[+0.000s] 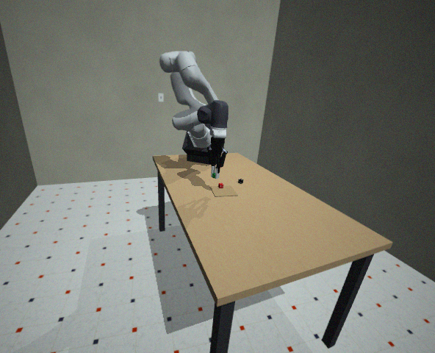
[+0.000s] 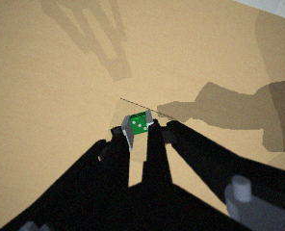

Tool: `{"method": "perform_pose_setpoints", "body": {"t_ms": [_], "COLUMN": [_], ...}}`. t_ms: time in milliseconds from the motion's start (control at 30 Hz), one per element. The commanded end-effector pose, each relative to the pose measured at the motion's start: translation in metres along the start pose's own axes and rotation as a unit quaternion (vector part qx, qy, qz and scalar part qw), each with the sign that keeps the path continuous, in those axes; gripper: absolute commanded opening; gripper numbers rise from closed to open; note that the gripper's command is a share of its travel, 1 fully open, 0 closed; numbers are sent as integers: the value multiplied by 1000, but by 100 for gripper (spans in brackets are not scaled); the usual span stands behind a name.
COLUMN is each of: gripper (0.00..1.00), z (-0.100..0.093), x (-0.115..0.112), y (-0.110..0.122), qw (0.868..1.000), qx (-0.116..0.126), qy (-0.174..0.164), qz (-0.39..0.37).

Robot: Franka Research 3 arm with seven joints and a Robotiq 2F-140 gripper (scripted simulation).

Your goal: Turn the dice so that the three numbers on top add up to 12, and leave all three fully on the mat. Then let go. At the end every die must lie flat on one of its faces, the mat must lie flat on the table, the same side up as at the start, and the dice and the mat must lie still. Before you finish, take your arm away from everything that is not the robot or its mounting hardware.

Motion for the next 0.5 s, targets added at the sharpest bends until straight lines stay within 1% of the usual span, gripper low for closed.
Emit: {"method": "perform_pose_setpoints", "body": {"t_ms": [0,200,233,400,467], "gripper": [13,13,13,13,13], "z": [0,0,0,-1,-1], "x": [-5,-16,-16,-26,-26], "y": [-2,-7,-7,-12,-12], "qw": [996,987,987,973,973], "qx": [-4,-4,-4,-4,-4], "qy": [-2,-2,-2,-2,-2], "qz": [-87,-160,-161,-229,-229]}}
Point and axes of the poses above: the point where the finger pads meet when closed, its own z axis out along the fingers, its own y axis across the jaws, x = y × z, the point moved 5 cm from there along -z, back along the fingers, and after that the axes turned 5 degrees about -z, right-handed, at the moved point
